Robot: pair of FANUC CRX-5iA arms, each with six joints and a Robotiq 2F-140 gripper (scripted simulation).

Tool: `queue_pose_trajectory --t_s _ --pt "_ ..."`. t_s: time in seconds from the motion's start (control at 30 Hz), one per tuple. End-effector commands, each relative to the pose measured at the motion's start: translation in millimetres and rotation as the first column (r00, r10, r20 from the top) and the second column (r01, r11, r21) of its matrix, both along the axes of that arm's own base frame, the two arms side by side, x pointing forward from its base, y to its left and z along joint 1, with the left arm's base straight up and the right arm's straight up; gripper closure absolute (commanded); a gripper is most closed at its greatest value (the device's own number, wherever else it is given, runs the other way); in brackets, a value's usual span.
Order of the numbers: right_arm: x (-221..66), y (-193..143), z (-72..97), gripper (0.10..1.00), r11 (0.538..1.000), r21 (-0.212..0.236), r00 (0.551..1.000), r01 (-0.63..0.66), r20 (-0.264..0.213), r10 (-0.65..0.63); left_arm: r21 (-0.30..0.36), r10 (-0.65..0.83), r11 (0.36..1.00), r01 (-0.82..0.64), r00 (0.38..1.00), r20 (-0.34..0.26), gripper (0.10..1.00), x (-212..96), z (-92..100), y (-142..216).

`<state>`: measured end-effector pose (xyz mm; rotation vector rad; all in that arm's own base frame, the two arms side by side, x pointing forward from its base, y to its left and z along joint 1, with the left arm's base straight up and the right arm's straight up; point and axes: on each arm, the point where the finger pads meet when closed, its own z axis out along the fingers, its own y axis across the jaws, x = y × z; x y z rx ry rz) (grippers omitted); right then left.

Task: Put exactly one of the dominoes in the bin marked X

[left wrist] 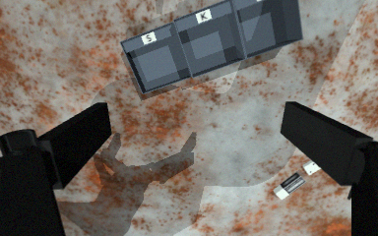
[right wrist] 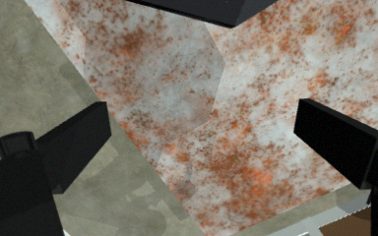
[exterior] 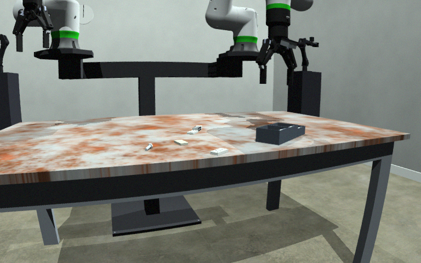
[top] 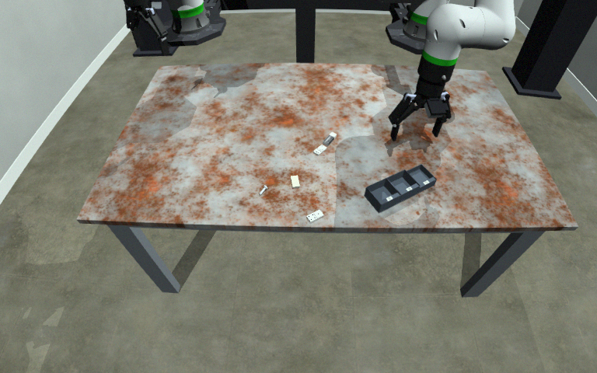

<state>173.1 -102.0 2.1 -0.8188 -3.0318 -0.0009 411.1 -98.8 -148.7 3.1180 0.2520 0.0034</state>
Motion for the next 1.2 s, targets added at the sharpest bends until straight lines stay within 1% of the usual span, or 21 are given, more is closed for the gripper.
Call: queue_pose_trajectory --t_s 0.0,0.2,0.33,1.17 --pt "1 0 0.5 0.098 1.0 -0.001 1.0 0.0 0.001 0.0 0.009 0.156 0.988 -0.156 0.988 -0.001 0.098 25 -25.7 -5" --pt "1 0 0.5 0.098 1.0 -0.001 1.0 0.0 0.001 0.0 0.013 0.331 0.943 -0.331 0.943 -0.002 0.098 59 -61.8 -12" --pt "1 0 0.5 0.098 1.0 -0.001 1.0 0.0 0.001 0.0 0.013 0.331 0.943 -0.331 0.943 -0.002 0.098 82 -85.9 -17" --pt "1 0 0.5 0.098 1.0 -0.001 1.0 0.0 0.001 0.0 0.012 0.331 0.943 -0.331 0.943 -0.002 0.098 83 -87.9 -17"
